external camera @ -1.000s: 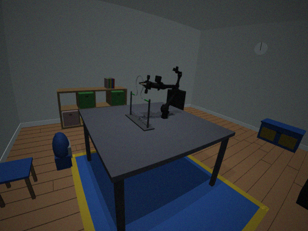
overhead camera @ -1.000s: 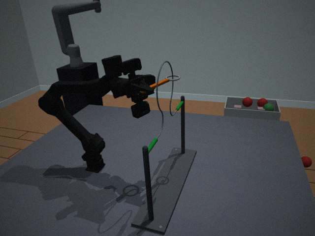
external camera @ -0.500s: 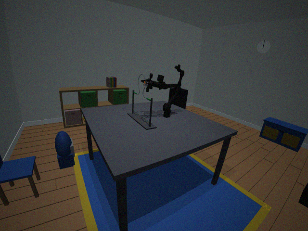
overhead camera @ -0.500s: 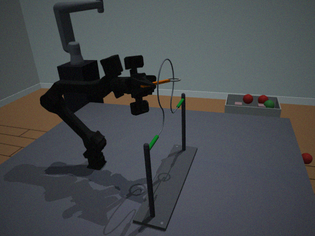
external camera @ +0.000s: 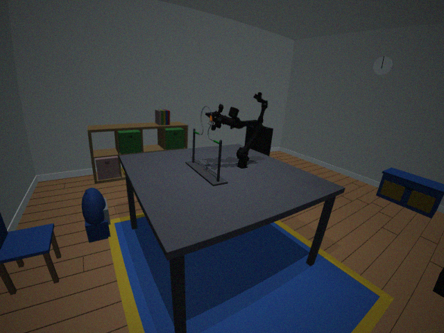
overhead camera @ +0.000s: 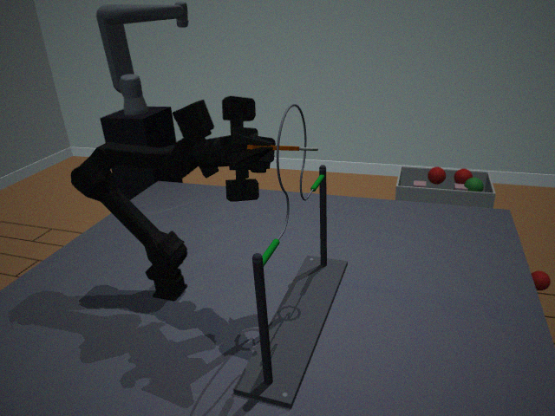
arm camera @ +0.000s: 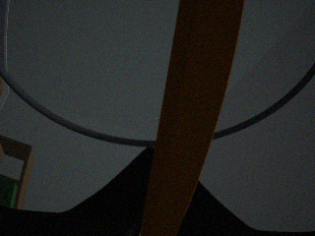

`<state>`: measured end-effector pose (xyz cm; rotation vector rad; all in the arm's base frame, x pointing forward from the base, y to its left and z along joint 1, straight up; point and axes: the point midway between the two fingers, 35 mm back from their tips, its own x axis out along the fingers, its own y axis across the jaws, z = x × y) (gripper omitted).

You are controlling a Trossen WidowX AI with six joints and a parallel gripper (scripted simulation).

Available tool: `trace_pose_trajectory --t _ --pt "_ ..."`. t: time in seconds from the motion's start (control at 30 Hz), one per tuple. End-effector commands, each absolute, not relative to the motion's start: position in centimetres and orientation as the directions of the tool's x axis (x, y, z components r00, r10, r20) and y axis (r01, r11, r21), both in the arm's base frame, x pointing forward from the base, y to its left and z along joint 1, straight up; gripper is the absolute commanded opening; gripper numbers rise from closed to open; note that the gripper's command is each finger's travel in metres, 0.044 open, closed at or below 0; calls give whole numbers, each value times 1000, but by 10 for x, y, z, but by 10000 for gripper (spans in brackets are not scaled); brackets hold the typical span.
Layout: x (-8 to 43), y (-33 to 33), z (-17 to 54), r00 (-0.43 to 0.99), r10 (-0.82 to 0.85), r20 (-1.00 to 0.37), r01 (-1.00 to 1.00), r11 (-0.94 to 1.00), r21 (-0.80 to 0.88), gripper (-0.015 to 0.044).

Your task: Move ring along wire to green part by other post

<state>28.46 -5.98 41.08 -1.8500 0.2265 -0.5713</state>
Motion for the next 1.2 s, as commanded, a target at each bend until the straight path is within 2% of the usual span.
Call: trace_pose_trajectory --t 0.0,0.67,1.17 --pt "285 -59 411 865 -405 294 116 -410 -905 -150" --pt "285 -55 419 865 -330 377 108 -612 -784 -150" --pt "285 -60 414 865 -307 397 106 -662 -742 -150"
